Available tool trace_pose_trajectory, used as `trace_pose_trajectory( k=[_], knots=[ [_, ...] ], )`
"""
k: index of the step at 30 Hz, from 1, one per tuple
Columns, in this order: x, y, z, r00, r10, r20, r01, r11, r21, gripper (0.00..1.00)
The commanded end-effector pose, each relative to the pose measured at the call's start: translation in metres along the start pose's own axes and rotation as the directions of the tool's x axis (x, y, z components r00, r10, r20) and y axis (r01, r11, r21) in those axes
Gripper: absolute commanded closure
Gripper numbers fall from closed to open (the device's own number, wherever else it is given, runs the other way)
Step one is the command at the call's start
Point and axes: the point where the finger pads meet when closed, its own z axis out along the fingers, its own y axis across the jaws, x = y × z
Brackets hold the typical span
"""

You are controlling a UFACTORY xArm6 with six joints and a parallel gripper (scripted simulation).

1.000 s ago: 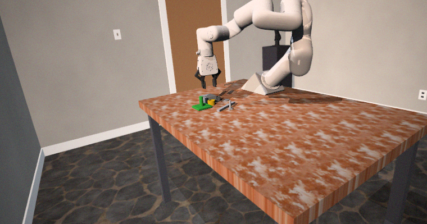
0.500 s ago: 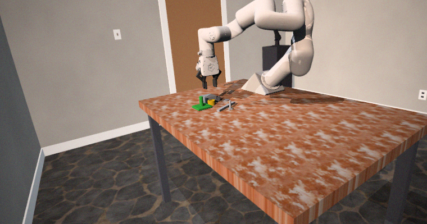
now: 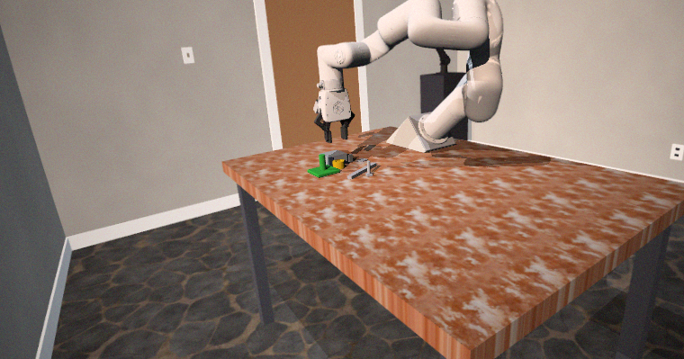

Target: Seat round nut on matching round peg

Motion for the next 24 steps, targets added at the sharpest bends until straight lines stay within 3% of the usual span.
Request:
trace_pose_trajectory(
  k=[1, 8, 20, 24],
  knots=[
    [0.000, -0.001, -0.001, 1.000, -0.001, -0.002, 0.001, 1.000, 0.003, 0.40],
    [0.000, -0.002, 0.008, 1.000, -0.003, 0.000, 0.003, 1.000, 0.004, 0.40],
    [-0.001, -0.003, 0.060, 1.000, -0.005, 0.004, 0.005, 1.000, 0.005, 0.40],
    [-0.001, -0.002, 0.067, 1.000, -0.004, 0.003, 0.004, 1.000, 0.005, 0.40]
  ],
)
